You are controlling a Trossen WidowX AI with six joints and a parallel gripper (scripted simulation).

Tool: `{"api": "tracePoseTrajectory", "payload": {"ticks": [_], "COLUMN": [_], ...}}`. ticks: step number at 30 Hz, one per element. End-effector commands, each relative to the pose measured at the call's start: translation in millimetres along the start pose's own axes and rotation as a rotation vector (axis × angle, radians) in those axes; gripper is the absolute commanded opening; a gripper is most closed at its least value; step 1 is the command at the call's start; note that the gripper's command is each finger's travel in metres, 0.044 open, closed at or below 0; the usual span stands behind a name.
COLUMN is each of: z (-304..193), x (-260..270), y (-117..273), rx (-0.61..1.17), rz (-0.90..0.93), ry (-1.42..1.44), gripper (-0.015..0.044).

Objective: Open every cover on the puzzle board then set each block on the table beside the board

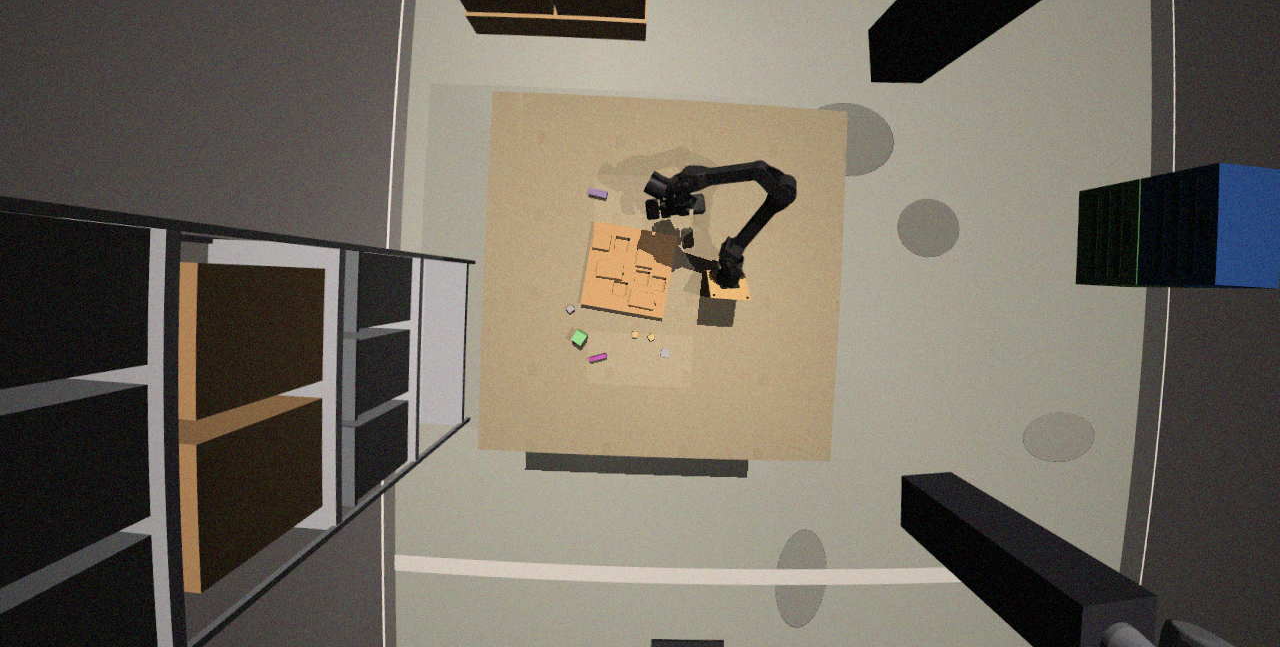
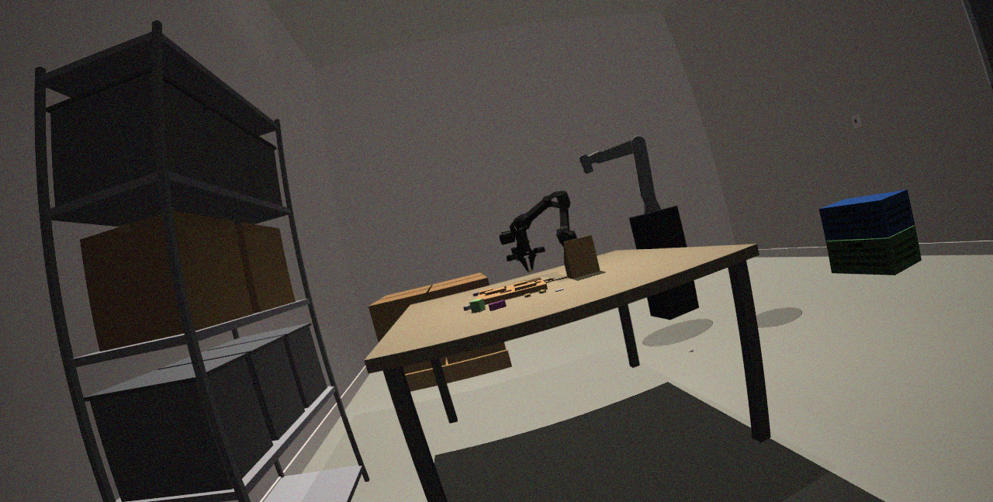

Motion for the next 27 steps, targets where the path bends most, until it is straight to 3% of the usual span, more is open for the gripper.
{"api": "tracePoseTrajectory", "payload": {"ticks": [1, 27], "z": [-0.6, 0.7], "x": [-0.1, -6.6], "y": [-7.0, -49.1], "rx": [0.003, -0.014], "rz": [0.0, -0.003], "ry": [0.006, 0.008], "gripper": [0.008, 0.008]}}
Point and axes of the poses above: the point midway between the two fingers, 35 mm back from their tips, its own y axis back along the fingers, its own x axis across the jaws, z = x × y, the point moved 5 cm from there along y, back along the fingers, and after that the axes turned 5 degrees about y, right-handed, at the moved point
